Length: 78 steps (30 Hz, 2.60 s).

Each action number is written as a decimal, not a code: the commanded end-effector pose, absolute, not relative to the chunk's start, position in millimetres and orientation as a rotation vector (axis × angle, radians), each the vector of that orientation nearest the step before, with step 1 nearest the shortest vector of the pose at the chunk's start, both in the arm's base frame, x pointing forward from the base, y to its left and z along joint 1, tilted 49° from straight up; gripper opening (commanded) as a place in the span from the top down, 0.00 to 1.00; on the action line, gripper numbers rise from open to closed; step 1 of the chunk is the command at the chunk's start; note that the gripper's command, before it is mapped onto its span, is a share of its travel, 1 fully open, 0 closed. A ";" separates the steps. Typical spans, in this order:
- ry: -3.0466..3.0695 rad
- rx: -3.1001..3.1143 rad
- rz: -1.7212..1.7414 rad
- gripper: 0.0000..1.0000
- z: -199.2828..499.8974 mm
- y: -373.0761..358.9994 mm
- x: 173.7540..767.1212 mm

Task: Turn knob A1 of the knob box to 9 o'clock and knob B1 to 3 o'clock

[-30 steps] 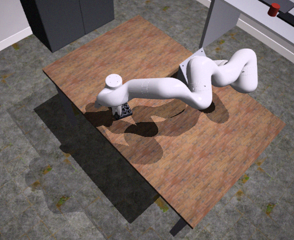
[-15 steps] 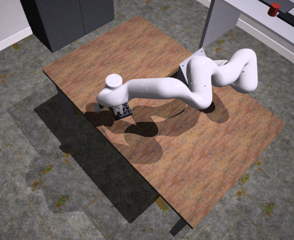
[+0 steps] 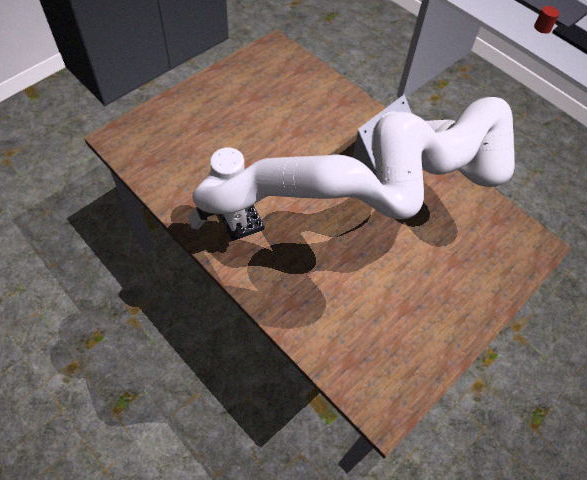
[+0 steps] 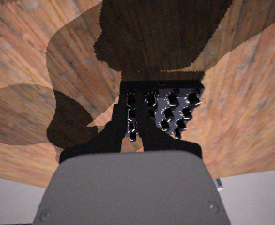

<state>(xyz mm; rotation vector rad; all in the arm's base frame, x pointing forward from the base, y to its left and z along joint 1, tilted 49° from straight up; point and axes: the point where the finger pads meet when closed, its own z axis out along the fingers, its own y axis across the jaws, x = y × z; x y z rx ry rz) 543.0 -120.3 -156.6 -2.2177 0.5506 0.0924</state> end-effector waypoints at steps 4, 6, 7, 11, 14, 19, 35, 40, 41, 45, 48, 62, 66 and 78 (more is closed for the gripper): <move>0.528 -2.223 0.079 0.92 -156.0 -121.3 543.7; 0.524 -2.224 0.077 0.92 -156.0 -121.3 543.7; 0.523 -2.225 0.076 0.92 -156.0 -121.3 543.7; 0.521 -2.225 0.075 0.92 -156.0 -121.3 543.7; 0.520 -2.225 0.075 0.92 -156.0 -121.3 543.7; 0.520 -2.225 0.075 0.92 -156.0 -121.3 543.7; 0.520 -2.225 0.075 0.81 -156.0 -121.3 543.7; 0.520 -2.225 0.075 0.81 -156.0 -121.3 543.7; 0.520 -2.225 0.075 0.81 -156.0 -121.3 543.7; 0.520 -2.225 0.075 0.81 -156.0 -121.3 543.7; 0.520 -2.225 0.075 0.81 -155.2 -122.2 543.6; 0.520 -2.225 0.075 0.81 -137.4 -142.5 540.4; 0.520 -2.225 0.075 0.81 -134.0 -146.5 539.7; 0.520 -2.225 0.075 0.81 -132.4 -148.2 539.5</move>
